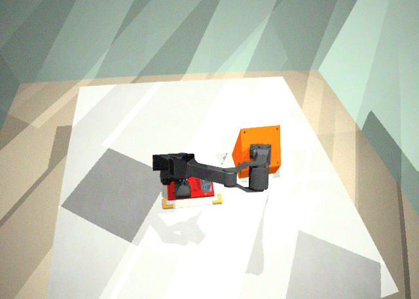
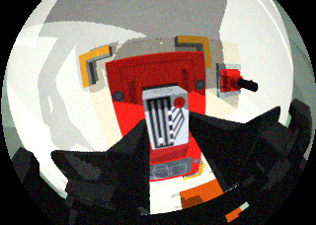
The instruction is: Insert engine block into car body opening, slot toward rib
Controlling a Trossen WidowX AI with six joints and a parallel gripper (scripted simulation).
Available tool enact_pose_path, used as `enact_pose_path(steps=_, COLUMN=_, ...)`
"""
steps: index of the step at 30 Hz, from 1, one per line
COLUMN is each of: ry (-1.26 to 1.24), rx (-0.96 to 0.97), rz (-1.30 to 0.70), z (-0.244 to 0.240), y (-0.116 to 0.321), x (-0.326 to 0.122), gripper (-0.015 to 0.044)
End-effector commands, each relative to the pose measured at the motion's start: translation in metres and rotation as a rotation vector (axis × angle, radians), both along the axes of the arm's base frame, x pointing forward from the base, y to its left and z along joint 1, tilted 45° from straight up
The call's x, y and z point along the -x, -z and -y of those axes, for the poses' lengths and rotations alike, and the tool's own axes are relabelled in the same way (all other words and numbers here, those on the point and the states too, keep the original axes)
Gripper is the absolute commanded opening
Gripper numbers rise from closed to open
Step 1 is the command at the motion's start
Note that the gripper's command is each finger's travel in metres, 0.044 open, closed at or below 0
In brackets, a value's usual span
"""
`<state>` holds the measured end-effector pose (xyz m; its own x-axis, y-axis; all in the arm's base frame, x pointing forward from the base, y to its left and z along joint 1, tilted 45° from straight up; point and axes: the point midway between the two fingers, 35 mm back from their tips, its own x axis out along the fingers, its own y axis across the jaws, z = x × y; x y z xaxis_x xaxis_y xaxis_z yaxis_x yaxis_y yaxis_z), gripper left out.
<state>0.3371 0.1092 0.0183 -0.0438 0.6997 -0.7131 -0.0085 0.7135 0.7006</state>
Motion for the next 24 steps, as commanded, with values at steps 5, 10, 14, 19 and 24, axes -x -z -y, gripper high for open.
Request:
enact_pose_path(steps=5, ry=0.004, rx=-0.003, rz=-0.005, z=-0.0014, y=0.0013, x=0.0001, gripper=0.0158)
enact_pose_path(steps=10, ry=0.005, rx=-0.003, rz=-0.005, z=-0.002, y=0.0019, x=0.0001, gripper=0.0158)
enact_pose_path(steps=14, ry=0.005, rx=-0.003, rz=-0.005, z=-0.0024, y=0.0024, x=0.0002, gripper=0.0158)
enact_pose_path(steps=19, ry=0.005, rx=-0.003, rz=-0.005, z=-0.003, y=0.003, x=0.0003, gripper=0.0158)
enact_pose_path(steps=24, ry=0.005, rx=-0.004, rz=-0.005, z=-0.0036, y=0.0036, x=0.0003, gripper=0.0158)
